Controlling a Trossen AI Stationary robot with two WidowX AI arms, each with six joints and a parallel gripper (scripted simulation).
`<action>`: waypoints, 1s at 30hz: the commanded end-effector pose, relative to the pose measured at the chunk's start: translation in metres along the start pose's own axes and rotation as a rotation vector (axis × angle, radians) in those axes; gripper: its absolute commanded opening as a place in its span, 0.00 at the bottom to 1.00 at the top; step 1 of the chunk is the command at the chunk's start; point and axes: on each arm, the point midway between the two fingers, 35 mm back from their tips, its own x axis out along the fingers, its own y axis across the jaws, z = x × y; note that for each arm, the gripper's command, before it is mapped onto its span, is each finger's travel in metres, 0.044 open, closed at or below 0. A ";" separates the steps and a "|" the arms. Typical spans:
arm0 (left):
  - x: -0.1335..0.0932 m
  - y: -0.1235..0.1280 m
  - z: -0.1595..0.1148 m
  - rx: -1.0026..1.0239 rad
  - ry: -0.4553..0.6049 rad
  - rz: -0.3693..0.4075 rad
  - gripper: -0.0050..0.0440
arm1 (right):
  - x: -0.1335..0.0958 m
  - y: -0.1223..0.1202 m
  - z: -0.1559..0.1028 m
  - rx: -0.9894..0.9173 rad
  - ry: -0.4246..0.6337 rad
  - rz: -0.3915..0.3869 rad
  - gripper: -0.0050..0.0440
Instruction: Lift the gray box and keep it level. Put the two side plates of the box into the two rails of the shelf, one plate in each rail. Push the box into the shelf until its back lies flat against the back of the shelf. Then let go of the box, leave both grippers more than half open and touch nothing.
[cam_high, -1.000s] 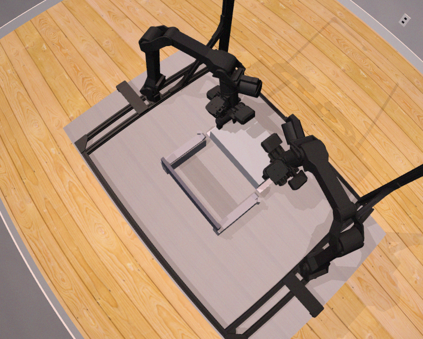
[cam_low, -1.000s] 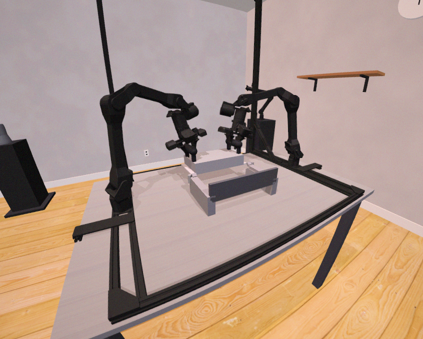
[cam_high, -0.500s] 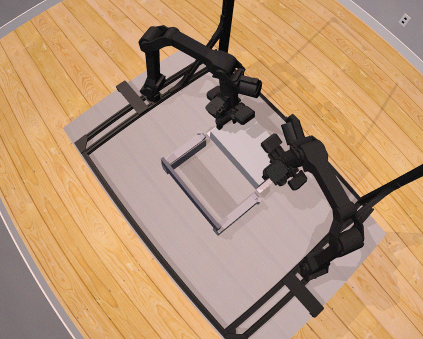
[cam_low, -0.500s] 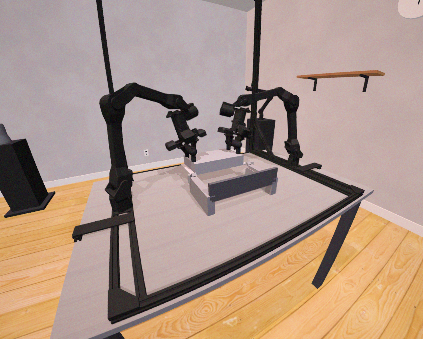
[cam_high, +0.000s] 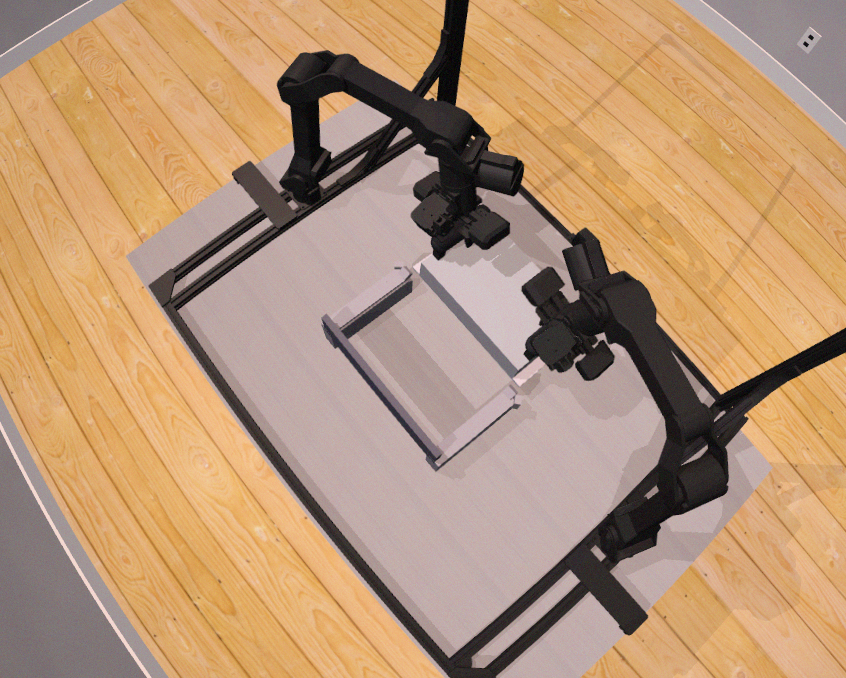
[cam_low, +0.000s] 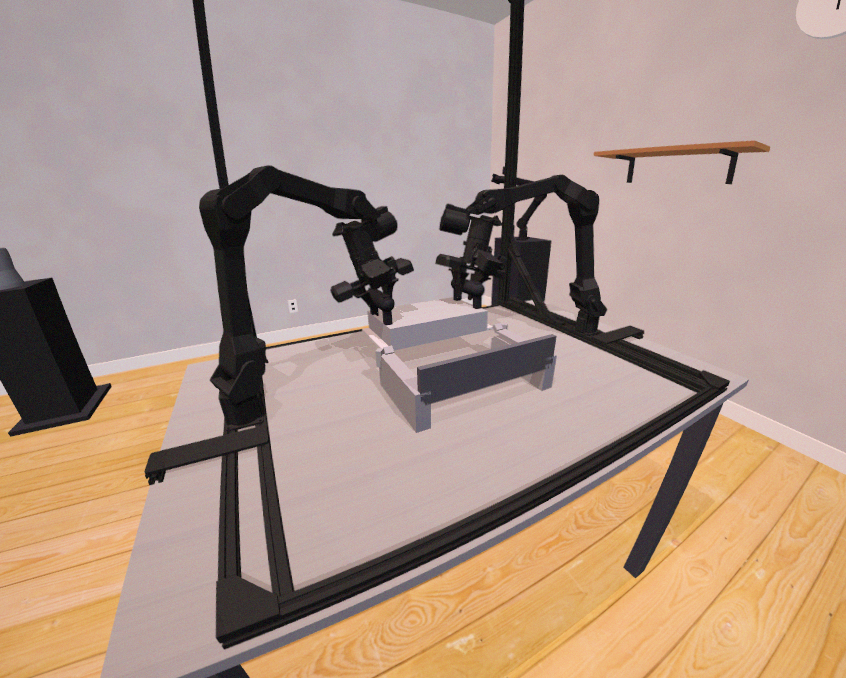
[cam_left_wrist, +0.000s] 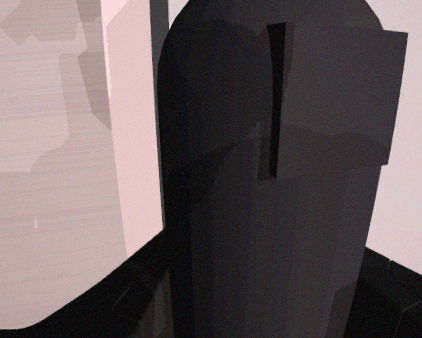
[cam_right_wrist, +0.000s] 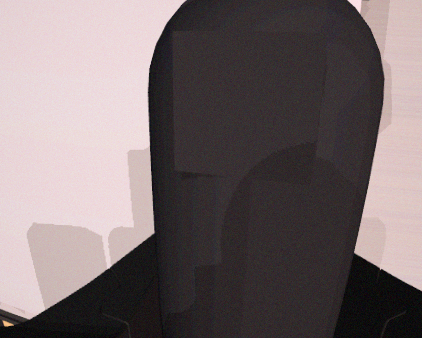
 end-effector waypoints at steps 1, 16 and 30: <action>-0.008 -0.003 0.000 0.000 0.005 -0.027 0.10 | -0.009 0.002 0.000 0.005 0.010 0.029 0.10; -0.006 -0.002 0.011 0.000 0.005 -0.026 0.10 | -0.007 0.003 0.011 0.005 0.010 0.029 0.10; -0.005 -0.001 0.025 0.000 0.005 -0.026 0.10 | -0.006 0.003 0.025 0.005 0.010 0.029 0.10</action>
